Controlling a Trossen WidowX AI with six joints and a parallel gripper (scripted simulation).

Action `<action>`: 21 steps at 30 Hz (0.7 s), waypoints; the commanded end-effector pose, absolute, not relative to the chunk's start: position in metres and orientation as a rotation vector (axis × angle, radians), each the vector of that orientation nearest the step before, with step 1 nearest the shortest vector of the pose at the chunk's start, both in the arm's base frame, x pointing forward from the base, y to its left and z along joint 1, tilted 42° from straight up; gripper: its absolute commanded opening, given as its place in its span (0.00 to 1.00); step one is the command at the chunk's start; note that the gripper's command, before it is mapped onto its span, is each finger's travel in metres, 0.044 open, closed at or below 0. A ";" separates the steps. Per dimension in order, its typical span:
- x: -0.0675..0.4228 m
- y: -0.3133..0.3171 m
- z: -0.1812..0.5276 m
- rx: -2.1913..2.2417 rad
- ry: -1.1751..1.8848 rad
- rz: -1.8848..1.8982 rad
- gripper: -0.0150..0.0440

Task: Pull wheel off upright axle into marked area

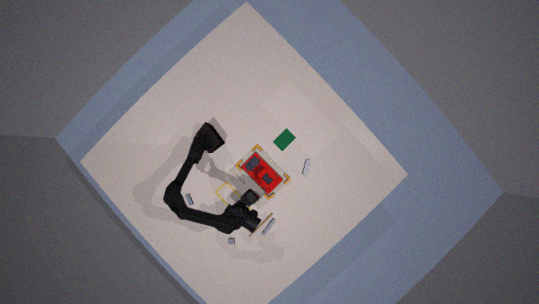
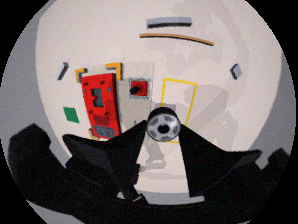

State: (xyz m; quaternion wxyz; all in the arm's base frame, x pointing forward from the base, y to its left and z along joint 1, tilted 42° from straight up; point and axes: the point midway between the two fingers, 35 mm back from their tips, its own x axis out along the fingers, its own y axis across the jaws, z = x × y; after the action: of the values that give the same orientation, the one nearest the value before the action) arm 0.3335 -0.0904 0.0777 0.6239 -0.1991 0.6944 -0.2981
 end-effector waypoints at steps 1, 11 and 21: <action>0.324 -0.098 0.087 -0.463 1.594 -0.684 0.25; 0.295 -0.115 0.110 -0.464 1.593 -0.687 0.25; 0.292 -0.129 0.095 -0.464 1.593 -0.688 0.25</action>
State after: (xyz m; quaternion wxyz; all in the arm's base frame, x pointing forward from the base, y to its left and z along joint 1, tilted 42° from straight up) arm 0.2926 -0.1251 0.0979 0.6238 -0.1994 0.6938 -0.2995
